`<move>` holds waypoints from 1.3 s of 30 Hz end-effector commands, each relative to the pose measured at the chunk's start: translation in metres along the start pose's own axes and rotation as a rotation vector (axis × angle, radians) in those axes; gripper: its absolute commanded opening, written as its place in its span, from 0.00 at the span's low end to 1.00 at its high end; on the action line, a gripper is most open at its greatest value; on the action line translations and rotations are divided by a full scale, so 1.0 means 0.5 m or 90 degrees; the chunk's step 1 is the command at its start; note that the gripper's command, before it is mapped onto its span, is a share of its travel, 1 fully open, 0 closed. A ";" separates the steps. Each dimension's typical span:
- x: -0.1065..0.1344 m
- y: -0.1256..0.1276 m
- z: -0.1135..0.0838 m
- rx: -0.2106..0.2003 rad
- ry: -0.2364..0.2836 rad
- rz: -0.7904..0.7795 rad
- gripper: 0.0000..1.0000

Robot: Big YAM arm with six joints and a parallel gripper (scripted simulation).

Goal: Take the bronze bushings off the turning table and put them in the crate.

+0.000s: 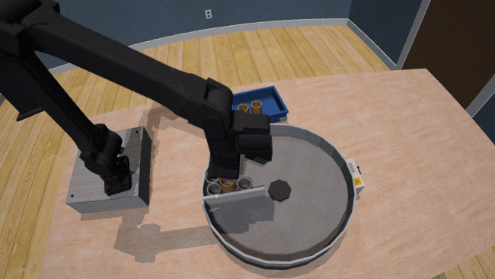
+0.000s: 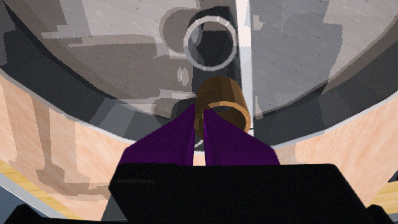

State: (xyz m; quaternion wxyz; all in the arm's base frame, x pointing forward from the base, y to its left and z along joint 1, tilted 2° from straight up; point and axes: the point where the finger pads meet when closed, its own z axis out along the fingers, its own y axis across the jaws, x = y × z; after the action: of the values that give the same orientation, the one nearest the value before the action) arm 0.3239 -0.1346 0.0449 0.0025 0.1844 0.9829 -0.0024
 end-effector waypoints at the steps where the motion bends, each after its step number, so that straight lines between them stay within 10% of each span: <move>1: -0.059 -0.012 -0.079 0.006 -0.060 0.004 0.00; 39: -0.062 -0.007 -0.122 0.004 -0.062 0.002 0.00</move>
State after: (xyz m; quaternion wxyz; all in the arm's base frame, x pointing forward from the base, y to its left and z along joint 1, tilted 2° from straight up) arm 0.3252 -0.1362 0.0780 0.0089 0.1848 0.9827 -0.0057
